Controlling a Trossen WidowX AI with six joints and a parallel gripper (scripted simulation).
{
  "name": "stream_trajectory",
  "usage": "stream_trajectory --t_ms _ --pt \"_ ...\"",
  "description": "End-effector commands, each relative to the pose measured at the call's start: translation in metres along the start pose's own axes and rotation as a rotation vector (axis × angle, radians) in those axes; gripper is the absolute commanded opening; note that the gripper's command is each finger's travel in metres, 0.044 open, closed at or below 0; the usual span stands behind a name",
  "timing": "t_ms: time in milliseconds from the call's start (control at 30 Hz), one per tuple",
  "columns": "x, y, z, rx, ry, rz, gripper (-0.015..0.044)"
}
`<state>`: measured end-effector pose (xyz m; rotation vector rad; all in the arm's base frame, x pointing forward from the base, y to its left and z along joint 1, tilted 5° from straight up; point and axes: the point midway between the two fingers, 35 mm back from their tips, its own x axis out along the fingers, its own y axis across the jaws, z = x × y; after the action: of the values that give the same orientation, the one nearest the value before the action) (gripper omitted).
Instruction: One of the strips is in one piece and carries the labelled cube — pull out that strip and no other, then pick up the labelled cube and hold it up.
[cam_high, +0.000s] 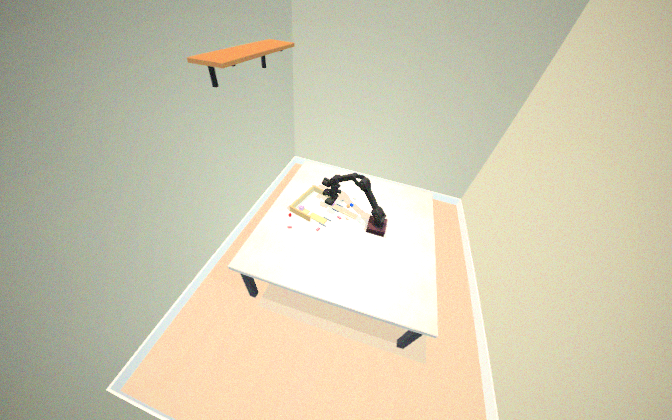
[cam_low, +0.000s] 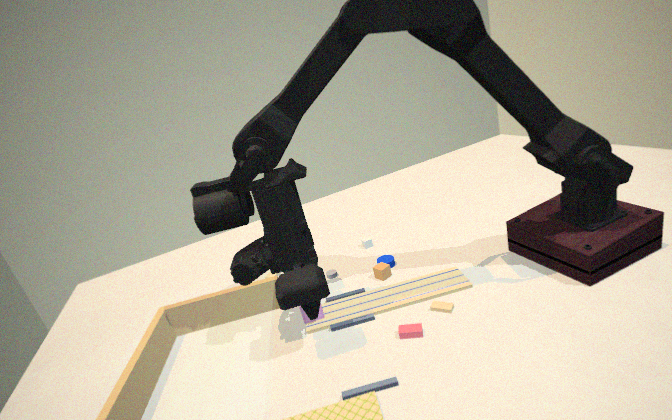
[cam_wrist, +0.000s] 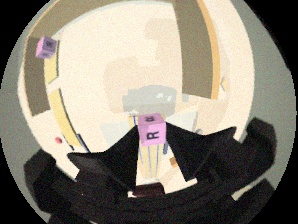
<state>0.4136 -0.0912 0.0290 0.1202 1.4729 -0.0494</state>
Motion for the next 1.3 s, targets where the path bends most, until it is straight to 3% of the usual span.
stream_trajectory --t_ms 0,133,267,767,1267 --pt "0.0 0.0 0.0 0.0 0.0 0.0 0.0118" --pt "0.0 0.0 0.0 0.0 0.0 0.0 0.0092" --pt "-0.002 0.0 -0.002 0.0 0.0 0.0 0.0" --pt "-0.04 0.006 -0.057 0.004 0.002 -0.003 0.0" --pt "-0.043 0.01 -0.094 0.004 0.005 -0.003 0.0"
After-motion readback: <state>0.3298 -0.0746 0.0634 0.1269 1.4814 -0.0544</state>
